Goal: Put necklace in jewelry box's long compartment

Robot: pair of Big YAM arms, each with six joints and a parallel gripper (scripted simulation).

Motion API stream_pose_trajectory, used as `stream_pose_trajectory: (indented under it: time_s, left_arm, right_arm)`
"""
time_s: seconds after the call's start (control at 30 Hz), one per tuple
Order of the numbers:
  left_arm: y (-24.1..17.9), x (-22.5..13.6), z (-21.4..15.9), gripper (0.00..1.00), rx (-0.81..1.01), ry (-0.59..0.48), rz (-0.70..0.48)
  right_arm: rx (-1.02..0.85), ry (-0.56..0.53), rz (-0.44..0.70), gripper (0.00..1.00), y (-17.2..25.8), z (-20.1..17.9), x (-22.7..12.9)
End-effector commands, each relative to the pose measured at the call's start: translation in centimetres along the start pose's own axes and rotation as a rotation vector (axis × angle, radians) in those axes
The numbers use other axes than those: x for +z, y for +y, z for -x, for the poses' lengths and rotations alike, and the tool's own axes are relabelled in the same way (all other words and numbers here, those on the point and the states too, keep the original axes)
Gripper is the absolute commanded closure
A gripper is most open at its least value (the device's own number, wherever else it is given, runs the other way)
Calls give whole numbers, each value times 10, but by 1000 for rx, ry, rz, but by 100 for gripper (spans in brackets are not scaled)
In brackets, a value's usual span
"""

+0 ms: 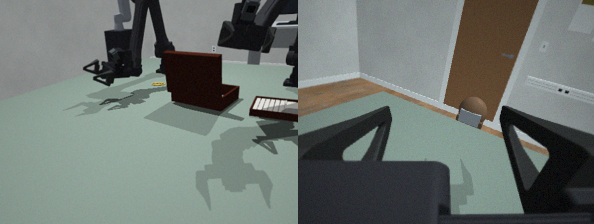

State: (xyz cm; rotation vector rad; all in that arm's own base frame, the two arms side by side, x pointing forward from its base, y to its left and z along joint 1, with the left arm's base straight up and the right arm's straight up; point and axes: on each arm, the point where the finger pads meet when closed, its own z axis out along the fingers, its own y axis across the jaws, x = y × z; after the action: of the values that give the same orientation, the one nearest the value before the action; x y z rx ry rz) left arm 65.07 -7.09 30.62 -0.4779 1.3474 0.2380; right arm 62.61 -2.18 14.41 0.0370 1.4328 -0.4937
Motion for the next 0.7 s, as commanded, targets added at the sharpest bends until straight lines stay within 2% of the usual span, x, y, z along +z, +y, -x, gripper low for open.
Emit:
stream_pose_trajectory:
  time_s: [0.0,0.57,0.67]
  left_arm:
    - [-2,1,9,0,-12,-14,-2]
    - [-2,1,9,0,-12,-14,-2]
    - [-3,7,35,0,9,-29,-7]
  right_arm:
    - [8,-18,-5,0,-2,9,3]
    - [8,-18,-5,0,-2,9,3]
    - [44,16,17,0,2,12,-11]
